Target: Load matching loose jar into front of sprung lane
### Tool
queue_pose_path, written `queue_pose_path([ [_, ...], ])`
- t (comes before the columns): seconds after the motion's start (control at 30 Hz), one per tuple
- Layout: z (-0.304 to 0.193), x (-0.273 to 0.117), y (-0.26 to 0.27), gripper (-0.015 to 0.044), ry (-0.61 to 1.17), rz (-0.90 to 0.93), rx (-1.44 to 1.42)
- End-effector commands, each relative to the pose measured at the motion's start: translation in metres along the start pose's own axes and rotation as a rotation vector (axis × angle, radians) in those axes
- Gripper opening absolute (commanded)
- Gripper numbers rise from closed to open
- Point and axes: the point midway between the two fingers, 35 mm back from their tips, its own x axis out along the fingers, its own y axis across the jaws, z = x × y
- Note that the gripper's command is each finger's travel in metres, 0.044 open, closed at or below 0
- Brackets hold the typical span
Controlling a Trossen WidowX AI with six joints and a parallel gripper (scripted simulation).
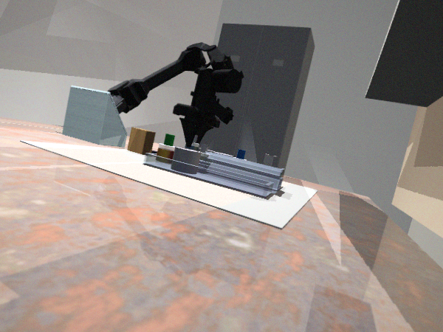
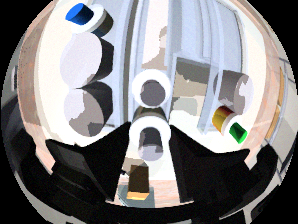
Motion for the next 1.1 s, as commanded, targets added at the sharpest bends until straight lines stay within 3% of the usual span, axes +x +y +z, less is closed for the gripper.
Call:
queue_pose_path([
  [0.0, 0.003, 0.003, 0.003, 0.0, -0.013, 0.012, -0.01],
  [1.07, 0.002, 0.014, 0.003, 0.0, -0.013, 0.013, -0.01],
])
